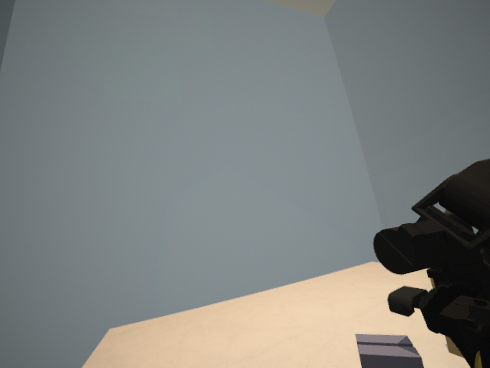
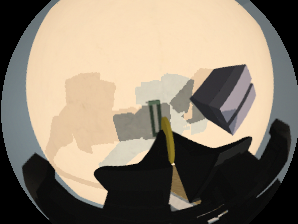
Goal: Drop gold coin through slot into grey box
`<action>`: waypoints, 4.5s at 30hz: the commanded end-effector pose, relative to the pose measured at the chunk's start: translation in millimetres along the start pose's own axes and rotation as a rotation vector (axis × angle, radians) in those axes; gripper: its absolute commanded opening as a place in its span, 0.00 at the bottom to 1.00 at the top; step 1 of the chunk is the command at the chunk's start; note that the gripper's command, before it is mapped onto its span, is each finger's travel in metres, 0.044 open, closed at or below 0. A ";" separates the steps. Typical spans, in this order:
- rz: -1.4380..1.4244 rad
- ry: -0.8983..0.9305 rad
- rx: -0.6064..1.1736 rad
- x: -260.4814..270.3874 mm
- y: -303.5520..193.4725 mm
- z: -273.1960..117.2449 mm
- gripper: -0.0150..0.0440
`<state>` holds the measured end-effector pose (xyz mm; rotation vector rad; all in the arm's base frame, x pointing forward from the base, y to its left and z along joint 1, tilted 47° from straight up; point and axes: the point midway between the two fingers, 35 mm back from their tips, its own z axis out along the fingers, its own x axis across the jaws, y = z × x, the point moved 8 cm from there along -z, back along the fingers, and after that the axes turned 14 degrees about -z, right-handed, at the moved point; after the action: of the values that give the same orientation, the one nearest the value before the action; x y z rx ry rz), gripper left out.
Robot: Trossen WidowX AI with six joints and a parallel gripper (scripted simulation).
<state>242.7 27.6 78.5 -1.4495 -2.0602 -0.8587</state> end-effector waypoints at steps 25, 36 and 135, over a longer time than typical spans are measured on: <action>0.208 0.003 0.000 4.5 -3.3 -46.4 0.25; 0.579 0.003 0.000 6.0 -3.1 -46.8 0.25; 0.829 0.000 -0.012 -115.4 3.6 -47.1 0.25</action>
<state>285.0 -80.5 32.2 -2.0508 -1.2320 -0.5096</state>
